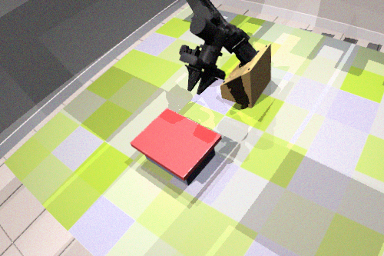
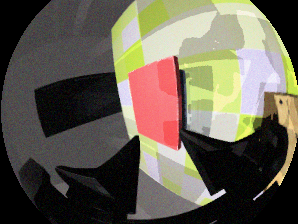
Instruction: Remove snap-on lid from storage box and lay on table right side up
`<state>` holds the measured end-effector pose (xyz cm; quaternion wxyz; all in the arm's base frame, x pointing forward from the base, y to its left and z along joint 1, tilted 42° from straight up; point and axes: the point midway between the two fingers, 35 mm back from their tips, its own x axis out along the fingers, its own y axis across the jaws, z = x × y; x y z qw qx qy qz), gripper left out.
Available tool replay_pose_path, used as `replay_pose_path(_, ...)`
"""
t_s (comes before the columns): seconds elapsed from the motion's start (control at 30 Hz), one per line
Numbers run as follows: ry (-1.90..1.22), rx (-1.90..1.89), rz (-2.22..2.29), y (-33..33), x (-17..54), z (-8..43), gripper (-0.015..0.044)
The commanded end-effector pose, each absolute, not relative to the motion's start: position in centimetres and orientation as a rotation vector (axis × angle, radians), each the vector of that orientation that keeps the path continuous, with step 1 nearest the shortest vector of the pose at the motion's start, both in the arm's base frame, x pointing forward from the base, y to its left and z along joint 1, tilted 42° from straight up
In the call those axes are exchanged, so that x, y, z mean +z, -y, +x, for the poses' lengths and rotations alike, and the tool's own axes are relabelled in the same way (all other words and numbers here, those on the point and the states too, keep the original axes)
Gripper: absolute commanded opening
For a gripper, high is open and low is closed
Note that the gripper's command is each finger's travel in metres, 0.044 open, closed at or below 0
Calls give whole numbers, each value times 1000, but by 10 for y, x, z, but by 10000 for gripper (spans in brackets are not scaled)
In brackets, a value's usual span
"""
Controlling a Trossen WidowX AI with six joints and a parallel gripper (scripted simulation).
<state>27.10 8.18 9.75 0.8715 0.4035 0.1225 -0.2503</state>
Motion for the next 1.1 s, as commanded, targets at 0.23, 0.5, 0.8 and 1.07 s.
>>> replay_pose_path(0.23, -266, -535, 819, -39, 50, 273, 235)
replay_pose_path(0.5, -267, -536, 820, -38, 48, 278, 235)
replay_pose_path(0.8, -269, -538, 821, -35, 43, 290, 235)
replay_pose_path(1.07, -270, -539, 820, -31, 38, 301, 235)
